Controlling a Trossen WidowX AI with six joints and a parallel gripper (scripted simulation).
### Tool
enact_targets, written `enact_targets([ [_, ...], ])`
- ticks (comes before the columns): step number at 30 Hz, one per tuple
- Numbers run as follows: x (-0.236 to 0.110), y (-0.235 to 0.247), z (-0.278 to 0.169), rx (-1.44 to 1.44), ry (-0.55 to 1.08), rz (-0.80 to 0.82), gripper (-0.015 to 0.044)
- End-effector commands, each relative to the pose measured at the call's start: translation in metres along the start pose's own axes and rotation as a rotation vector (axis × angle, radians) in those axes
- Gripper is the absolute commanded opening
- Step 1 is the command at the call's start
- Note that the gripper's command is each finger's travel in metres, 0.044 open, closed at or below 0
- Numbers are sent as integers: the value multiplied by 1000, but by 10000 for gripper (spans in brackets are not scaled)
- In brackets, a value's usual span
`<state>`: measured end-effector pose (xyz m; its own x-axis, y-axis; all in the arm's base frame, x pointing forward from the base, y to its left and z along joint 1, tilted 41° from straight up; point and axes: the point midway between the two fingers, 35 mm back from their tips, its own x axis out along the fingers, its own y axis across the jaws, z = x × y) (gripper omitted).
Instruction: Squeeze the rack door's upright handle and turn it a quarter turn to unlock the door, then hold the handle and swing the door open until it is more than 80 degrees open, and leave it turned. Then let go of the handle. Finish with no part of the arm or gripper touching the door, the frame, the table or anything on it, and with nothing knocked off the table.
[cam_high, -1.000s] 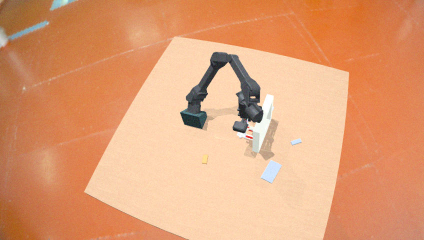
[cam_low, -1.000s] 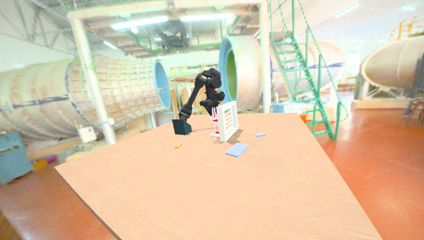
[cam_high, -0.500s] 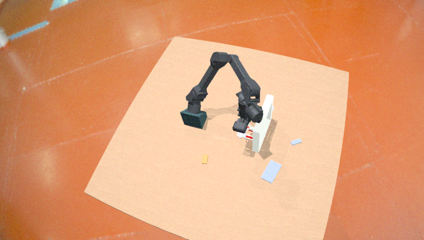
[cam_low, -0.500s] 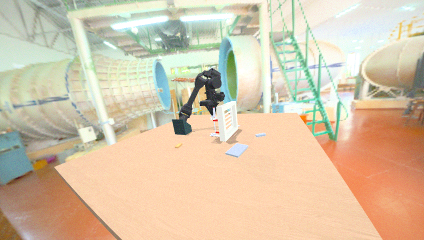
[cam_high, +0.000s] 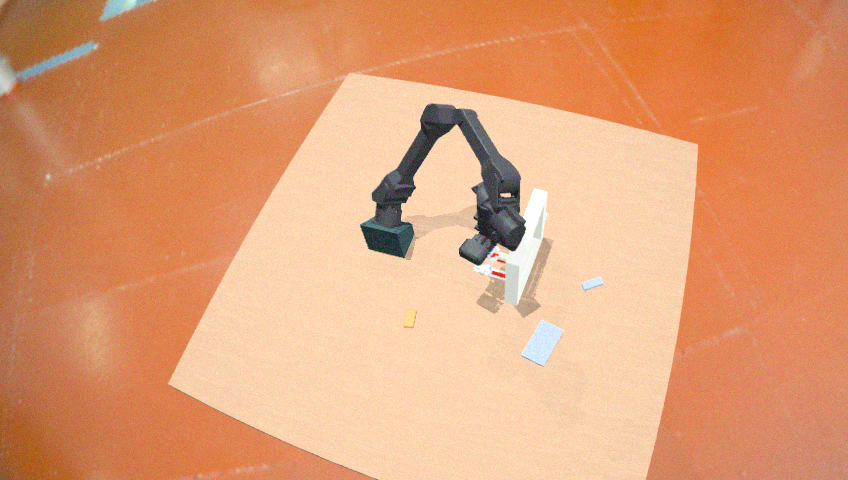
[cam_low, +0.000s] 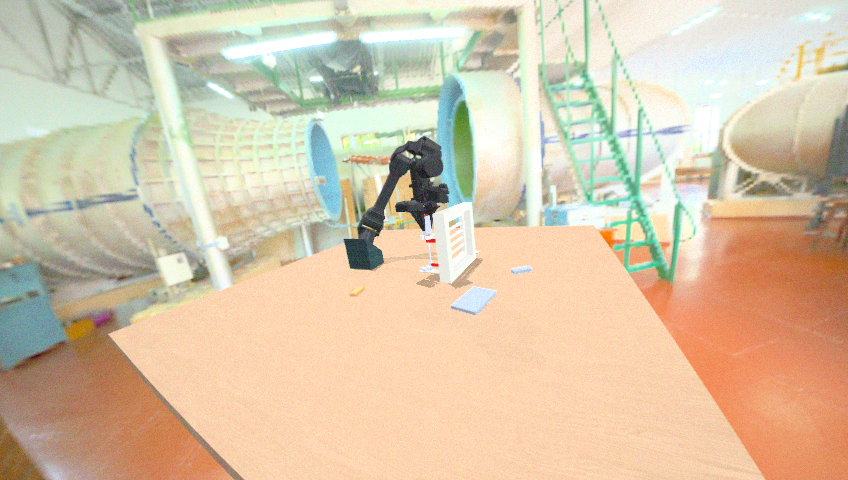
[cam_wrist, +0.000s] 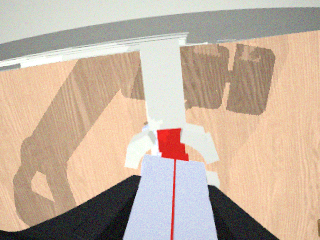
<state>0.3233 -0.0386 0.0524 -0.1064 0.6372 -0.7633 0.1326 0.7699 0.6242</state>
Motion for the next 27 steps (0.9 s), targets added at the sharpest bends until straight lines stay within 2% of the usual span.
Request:
enact_targets([
  [1, 1, 0, -1, 195, 4, 2, 24],
  [27, 1, 0, -1, 1476, 5, -1, 24],
])
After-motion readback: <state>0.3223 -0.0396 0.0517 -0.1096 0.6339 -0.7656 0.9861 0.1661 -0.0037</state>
